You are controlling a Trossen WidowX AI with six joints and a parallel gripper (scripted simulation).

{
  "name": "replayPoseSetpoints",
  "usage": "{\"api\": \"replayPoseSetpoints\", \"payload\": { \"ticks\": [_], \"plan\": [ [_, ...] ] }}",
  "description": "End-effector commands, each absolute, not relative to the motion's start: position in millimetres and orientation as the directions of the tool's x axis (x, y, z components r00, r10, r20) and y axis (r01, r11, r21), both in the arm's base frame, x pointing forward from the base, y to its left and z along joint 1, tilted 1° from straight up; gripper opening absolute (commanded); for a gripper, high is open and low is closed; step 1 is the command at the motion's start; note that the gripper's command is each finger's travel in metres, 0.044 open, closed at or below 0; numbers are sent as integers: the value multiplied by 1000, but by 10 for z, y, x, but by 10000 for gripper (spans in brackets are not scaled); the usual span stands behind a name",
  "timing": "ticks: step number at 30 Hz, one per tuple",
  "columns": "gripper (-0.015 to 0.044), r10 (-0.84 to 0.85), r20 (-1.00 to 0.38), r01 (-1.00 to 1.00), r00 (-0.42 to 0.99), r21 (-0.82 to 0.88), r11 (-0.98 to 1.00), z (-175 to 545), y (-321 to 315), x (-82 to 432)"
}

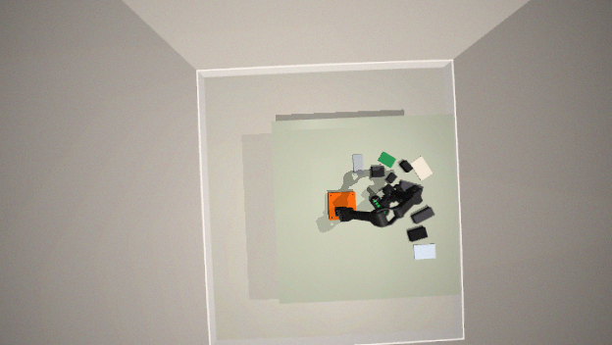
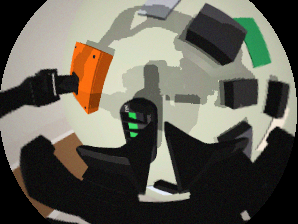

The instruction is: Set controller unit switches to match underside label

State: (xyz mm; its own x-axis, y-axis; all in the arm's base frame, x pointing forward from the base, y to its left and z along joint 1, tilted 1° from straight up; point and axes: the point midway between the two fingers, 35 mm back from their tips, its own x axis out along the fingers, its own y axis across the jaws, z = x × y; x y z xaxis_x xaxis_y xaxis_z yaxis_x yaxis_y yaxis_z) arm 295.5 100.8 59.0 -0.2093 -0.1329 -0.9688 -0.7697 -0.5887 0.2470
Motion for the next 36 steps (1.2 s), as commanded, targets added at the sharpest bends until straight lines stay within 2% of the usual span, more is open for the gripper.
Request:
{"api": "replayPoseSetpoints", "payload": {
  "ticks": [1, 15, 18, 24, 30, 32, 36],
  "plan": [
    [0, -156, -965, -774, -213, 264, -575, 579, 1050, 2999],
    [0, -151, -965, -773, -217, 264, -577, 571, 1053, 2988],
    [0, -94, -976, -785, -195, 213, -582, 575, 880, 2998],
    [0, 93, -995, -813, -35, -26, -581, 579, 203, 2925],
    [0, 175, -965, -781, 195, -261, -568, 556, -373, 2698],
    [0, 176, -952, -765, 249, -305, -568, 548, -481, 2634],
    [0, 176, -951, -762, 255, -310, -568, 547, -494, 2625]
  ]
}}
